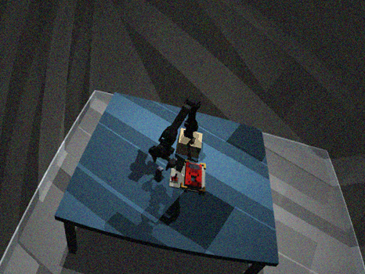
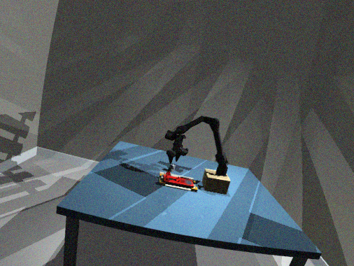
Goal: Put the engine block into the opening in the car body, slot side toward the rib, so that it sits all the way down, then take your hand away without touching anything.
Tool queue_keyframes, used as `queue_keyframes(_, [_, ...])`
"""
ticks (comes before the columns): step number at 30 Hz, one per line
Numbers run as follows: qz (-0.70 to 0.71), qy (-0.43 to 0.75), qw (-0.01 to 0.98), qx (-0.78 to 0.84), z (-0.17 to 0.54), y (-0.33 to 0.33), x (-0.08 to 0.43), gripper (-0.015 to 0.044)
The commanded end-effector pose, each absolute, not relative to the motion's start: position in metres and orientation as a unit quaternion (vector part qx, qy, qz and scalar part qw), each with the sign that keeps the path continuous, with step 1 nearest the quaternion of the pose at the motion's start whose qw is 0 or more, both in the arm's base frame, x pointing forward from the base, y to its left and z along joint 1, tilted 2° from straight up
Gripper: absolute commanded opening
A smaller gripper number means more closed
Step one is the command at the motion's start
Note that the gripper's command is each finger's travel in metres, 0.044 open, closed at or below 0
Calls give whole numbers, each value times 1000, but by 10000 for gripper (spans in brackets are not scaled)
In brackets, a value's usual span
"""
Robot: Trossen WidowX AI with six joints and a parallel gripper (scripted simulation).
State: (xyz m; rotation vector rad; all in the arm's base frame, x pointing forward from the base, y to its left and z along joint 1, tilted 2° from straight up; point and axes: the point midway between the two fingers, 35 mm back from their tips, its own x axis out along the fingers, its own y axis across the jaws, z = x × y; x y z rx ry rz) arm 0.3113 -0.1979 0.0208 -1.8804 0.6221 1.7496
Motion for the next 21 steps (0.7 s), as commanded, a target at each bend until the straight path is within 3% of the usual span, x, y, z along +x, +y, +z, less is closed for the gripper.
queue_keyframes(1, [644,230,246,-687,13,-198,311,440])
queue_keyframes(21, [644,230,246,-687,-20,-198,314,440])
